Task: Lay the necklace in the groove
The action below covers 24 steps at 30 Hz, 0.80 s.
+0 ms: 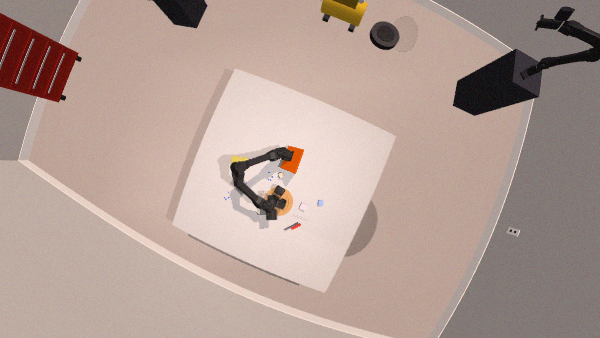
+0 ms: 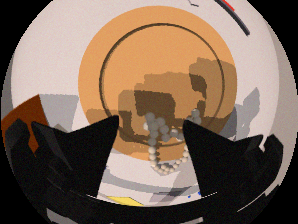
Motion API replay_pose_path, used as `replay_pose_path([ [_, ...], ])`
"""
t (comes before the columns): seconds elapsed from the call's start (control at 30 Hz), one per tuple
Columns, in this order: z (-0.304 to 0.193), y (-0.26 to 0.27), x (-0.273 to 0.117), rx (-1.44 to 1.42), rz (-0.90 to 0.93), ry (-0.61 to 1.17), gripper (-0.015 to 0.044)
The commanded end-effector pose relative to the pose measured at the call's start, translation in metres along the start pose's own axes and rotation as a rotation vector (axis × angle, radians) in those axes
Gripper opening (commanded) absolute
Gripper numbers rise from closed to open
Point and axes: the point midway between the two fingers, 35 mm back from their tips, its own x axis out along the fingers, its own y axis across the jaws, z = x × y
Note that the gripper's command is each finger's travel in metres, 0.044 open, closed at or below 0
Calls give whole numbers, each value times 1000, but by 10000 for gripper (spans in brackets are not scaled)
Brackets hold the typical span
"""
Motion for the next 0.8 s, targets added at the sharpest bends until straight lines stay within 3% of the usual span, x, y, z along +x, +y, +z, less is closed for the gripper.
replay_pose_path([
  [0.0, 0, 0, -7, 2, 2, 1, 420],
  [0.03, -1, 0, -10, 2, 3, 1, 440],
  [0.73, -1, 2, -19, 1, 6, 4, 440],
  [0.77, -1, 2, -19, 18, 6, 4, 414],
])
